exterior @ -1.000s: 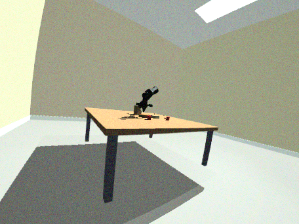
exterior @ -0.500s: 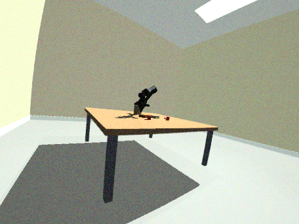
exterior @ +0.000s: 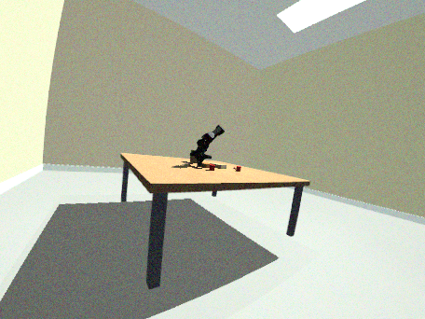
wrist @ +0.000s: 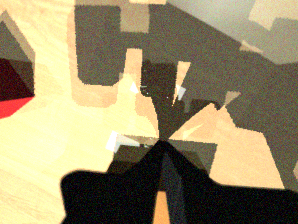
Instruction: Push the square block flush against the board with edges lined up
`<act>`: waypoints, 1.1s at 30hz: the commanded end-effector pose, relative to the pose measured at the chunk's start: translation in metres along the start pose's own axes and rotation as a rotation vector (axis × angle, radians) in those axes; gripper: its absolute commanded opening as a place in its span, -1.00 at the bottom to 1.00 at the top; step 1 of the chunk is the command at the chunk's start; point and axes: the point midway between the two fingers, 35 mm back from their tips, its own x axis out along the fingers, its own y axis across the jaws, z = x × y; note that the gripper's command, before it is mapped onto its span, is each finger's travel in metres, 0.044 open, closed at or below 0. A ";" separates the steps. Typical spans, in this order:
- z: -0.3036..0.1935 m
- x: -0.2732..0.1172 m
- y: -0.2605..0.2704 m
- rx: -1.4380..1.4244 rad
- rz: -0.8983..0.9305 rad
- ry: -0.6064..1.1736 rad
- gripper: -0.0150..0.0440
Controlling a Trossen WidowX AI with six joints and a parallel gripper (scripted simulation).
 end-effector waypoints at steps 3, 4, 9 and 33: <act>-0.008 0.001 0.001 0.003 0.004 0.003 -0.49; -0.009 0.001 0.001 0.003 0.004 0.003 -0.49; -0.015 0.001 0.002 0.003 0.004 0.003 -0.49; -0.044 0.001 0.002 0.004 0.004 0.005 -0.49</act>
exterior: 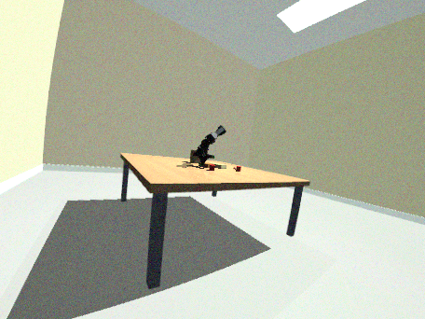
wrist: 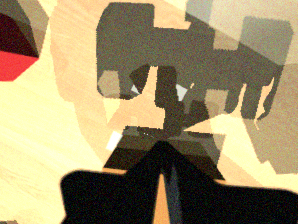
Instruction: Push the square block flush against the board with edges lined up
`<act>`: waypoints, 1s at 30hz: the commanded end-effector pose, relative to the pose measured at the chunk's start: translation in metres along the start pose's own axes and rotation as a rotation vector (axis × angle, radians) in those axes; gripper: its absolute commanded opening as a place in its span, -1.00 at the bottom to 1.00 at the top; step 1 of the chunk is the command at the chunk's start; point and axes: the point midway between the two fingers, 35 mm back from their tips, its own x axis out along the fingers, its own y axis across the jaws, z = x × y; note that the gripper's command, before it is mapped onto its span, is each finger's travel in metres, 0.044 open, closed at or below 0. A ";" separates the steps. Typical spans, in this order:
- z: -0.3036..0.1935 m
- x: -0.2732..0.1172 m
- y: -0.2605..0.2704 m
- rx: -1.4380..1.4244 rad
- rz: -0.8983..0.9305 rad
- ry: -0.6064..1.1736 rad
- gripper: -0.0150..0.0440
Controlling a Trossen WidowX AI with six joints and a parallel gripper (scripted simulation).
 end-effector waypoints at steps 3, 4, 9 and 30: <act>-0.012 0.004 -0.002 0.006 -0.006 0.015 -0.49; -0.013 0.004 -0.002 0.006 -0.006 0.016 -0.49; -0.019 0.004 -0.002 0.006 -0.006 0.016 -0.49; 0.002 0.004 0.000 0.006 -0.006 0.015 -0.49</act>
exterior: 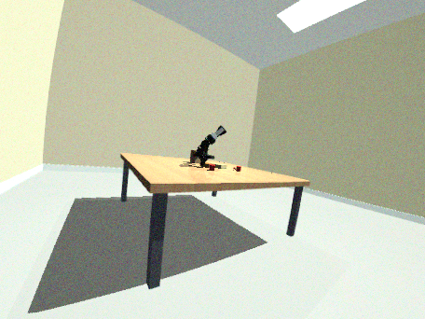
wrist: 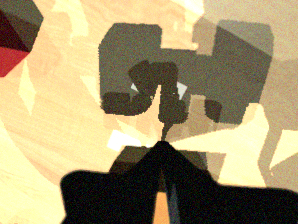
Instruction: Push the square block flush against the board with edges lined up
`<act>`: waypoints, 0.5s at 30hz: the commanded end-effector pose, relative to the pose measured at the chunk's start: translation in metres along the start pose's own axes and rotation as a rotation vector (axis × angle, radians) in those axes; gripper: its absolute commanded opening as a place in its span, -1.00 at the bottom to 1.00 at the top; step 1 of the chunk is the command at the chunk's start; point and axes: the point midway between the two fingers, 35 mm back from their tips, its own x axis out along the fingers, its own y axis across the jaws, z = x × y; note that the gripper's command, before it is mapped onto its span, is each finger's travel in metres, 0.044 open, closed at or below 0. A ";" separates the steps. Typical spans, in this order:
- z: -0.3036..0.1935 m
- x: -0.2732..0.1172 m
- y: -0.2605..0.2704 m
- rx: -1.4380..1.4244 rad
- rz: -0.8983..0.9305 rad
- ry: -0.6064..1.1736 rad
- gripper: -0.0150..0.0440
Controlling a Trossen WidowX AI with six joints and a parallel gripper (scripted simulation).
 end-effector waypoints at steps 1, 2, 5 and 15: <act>0.008 0.000 0.000 -0.003 -0.002 -0.003 -0.49; 0.010 0.000 0.001 -0.003 -0.002 -0.003 -0.49; 0.015 0.000 0.001 -0.003 -0.002 -0.003 -0.49; 0.031 0.000 0.001 -0.004 -0.002 -0.004 -0.49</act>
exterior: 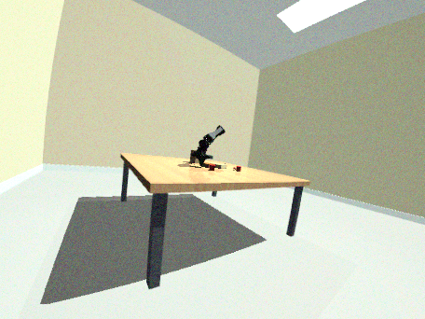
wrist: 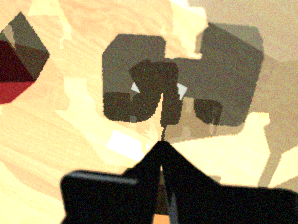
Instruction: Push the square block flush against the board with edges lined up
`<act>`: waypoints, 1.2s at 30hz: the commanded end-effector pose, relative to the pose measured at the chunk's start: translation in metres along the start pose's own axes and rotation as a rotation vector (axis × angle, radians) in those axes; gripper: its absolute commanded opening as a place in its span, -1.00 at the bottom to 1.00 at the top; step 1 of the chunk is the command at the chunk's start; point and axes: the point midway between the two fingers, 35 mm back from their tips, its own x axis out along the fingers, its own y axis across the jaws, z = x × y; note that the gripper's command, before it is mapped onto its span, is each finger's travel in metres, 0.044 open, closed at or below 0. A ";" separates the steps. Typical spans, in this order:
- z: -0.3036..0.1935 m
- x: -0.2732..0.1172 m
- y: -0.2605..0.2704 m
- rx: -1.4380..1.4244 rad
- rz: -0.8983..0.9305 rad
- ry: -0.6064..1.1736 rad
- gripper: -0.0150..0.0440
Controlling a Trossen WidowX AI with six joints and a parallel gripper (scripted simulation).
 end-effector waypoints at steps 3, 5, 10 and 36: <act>0.010 0.000 -0.001 -0.003 -0.004 -0.003 -0.49; 0.006 -0.012 0.001 -0.001 -0.001 -0.002 -0.49; 0.005 -0.055 0.000 -0.003 -0.005 -0.005 -0.49; -0.027 0.000 -0.002 -0.006 -0.004 -0.001 -0.49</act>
